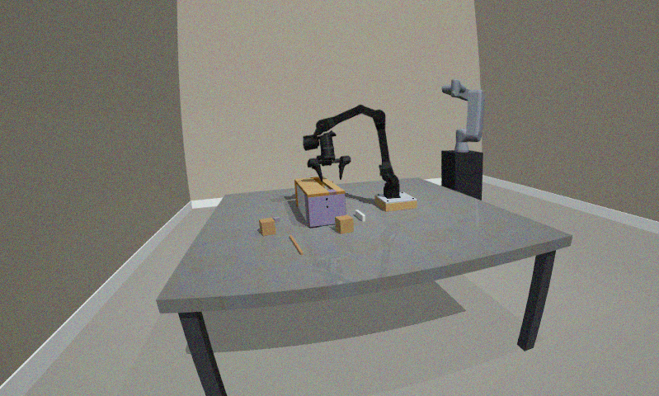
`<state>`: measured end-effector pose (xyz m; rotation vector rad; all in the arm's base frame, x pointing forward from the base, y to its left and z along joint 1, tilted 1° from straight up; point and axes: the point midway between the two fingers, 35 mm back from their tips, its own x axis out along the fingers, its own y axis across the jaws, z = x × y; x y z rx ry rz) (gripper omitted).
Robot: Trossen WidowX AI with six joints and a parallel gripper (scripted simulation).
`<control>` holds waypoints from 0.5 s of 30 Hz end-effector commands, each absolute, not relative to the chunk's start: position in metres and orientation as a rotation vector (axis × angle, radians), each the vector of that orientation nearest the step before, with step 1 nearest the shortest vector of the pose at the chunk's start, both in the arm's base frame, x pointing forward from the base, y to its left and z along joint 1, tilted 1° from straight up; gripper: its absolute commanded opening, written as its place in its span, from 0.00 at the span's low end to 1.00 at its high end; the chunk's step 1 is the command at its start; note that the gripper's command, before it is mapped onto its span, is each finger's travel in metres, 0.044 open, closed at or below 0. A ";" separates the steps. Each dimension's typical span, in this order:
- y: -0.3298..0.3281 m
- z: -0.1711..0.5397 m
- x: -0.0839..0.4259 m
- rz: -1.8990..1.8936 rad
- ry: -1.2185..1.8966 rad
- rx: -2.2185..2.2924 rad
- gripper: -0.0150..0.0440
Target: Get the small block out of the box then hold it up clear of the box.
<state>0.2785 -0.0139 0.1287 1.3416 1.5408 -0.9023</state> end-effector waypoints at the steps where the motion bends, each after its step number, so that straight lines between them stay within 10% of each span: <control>1: -0.013 0.121 0.278 -0.909 1.540 1.343 0.93; 15: -0.010 0.098 0.277 -0.909 1.540 1.343 0.93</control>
